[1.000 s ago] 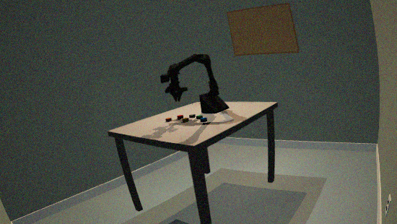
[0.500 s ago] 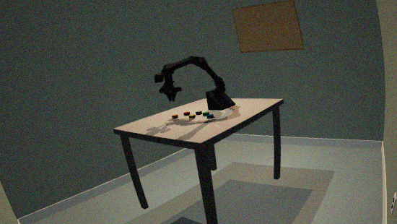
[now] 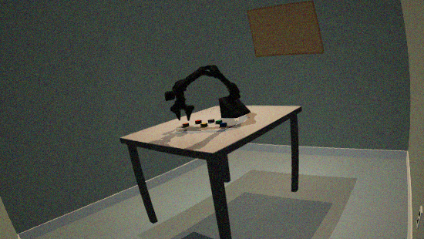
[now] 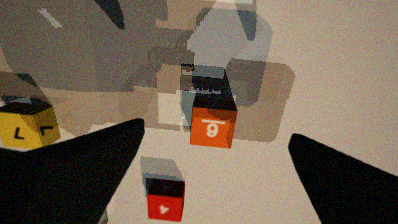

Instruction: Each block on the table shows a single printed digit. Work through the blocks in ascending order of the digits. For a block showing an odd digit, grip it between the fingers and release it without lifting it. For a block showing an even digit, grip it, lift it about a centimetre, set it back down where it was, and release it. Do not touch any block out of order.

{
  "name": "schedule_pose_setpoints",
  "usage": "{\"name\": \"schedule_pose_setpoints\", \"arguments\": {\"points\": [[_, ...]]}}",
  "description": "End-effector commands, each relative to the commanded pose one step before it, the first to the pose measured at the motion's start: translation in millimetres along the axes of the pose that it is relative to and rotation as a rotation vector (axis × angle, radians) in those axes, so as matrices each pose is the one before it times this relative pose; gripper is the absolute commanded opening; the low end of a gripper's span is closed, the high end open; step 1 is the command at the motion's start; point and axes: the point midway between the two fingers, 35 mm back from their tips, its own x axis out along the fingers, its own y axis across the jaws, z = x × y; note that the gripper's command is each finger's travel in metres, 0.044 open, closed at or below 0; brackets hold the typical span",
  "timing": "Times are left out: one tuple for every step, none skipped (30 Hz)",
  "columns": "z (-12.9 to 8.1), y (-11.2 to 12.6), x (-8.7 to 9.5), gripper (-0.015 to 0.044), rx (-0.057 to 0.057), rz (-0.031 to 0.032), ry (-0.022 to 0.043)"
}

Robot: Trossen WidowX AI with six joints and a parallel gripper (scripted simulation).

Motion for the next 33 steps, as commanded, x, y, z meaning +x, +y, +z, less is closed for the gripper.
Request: {"name": "schedule_pose_setpoints", "arguments": {"points": [[1.79, -0.21, -0.26, 0.0400, 0.0024, -0.00163, -0.01255], [0.06, -0.02, 1.67, 0.0400, 0.0000, 0.00002, -0.00002], [0.06, -0.01, 1.67, 0.0400, 0.0000, 0.00003, -0.00002], [0.05, -0.01, 1.67, 0.0400, 0.0000, 0.00003, -0.00002], [0.04, 0.00, 1.67, 0.0400, 0.0000, 0.00004, -0.00002], [0.03, 0.00, 1.67, 0.0400, 0.0000, 0.00005, -0.00002], [0.03, 0.00, 1.66, 0.0400, 0.0000, 0.00005, -0.00001], [0.02, 0.01, 1.66, 0.0400, 0.0000, 0.00006, -0.00001], [0.01, 0.01, 1.66, 0.0400, 0.0000, 0.00007, -0.00001], [0.01, 0.02, 1.66, 0.0400, 0.0000, 0.00007, -0.00001], [0.00, 0.02, 1.66, 0.0400, 0.0000, 0.00008, -0.00001], [-0.01, 0.02, 1.66, 0.0400, 0.0000, 0.00009, -0.00001], [-0.02, 0.03, 1.65, 0.0400, 0.0000, 0.00009, -0.00001], [-0.02, 0.03, 1.65, 0.0400, 0.0000, 0.00010, 0.00000], [-0.03, 0.03, 1.65, 0.0400, 0.0000, 0.00010, 0.00000], [-0.04, 0.04, 1.65, 0.0400, 0.0000, 0.00011, 0.00000], [-0.05, 0.04, 1.65, 0.0400, 0.0000, 0.00012, 0.00000], [-0.05, 0.04, 1.64, 0.0400, 0.0000, 0.00012, 0.00000], [-0.06, 0.05, 1.64, 0.0400, 0.0000, 0.00013, 0.00000], [-0.07, 0.05, 1.64, 0.0400, 0.0000, 0.00014, 0.00001], [-0.06, 0.04, 1.36, 0.0400, 0.0000, 0.00012, 0.00001], [-0.04, 0.03, 0.82, 0.0400, 0.0000, 0.00007, 0.00000], [-0.01, 0.01, 0.27, 0.0400, 0.0000, 0.00002, 0.00000], [0.00, 0.00, 0.00, 0.0374, 0.0000, 0.00000, 0.00000], [0.00, 0.00, 0.00, 0.0348, 0.0000, 0.00000, 0.00000], [0.00, 0.00, 0.00, 0.0321, 0.0000, 0.00000, 0.00000], [0.00, 0.00, 0.00, 0.0295, 0.0000, 0.00000, 0.00000], [0.00, 0.00, 0.00, 0.0269, 0.0000, 0.00000, 0.00000], [0.00, 0.00, 0.00, 0.0242, 0.0000, 0.00000, 0.00000], [0.00, 0.00, 0.00, 0.0216, 0.0000, 0.00000, 0.00000], [0.00, 0.00, 0.00, 0.0190, 0.0000, 0.00000, 0.00000], [0.00, 0.00, 0.00, 0.0164, 0.0000, 0.00000, 0.00000], [0.00, 0.00, 0.00, 0.0138, 0.0000, 0.00000, 0.00000]]}}
